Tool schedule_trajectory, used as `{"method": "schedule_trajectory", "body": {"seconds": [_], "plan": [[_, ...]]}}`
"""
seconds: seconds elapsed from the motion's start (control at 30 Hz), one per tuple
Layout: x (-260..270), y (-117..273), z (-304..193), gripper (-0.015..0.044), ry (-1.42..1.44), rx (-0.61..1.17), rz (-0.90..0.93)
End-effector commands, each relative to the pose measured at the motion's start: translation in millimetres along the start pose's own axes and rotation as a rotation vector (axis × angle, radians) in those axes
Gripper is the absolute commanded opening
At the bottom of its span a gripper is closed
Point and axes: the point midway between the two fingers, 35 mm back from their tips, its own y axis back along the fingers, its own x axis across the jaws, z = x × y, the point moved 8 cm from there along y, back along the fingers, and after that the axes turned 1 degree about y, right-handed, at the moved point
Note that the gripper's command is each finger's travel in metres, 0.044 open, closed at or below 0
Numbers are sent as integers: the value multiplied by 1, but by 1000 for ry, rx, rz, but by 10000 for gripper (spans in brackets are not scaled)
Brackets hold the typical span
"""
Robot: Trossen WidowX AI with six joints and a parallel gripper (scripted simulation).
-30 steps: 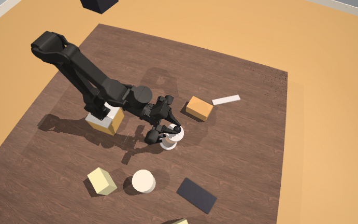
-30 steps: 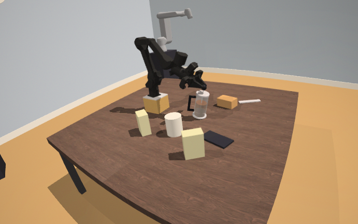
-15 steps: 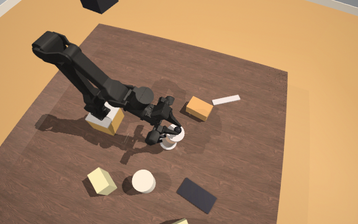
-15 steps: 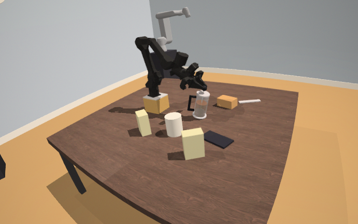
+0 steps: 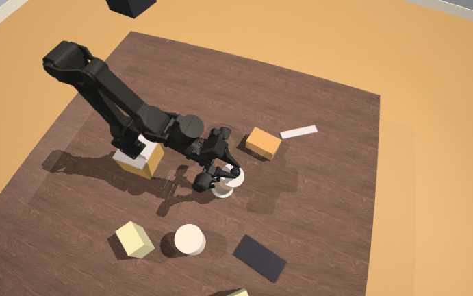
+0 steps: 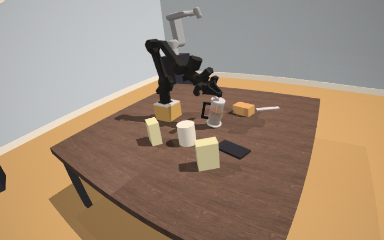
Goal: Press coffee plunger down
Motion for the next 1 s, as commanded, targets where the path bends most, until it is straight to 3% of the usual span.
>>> {"method": "schedule_trajectory", "body": {"seconds": [0.0, 0.03, 0.43, 0.7, 0.97], "plan": [[0, 0, -1, 118, 0, 3, 0], [0, 0, -1, 118, 0, 3, 0], [0, 0, -1, 433, 0, 3, 0], [-1, 10, 8, 440, 6, 16, -11], [-2, 74, 43, 440, -4, 26, 0]]}}
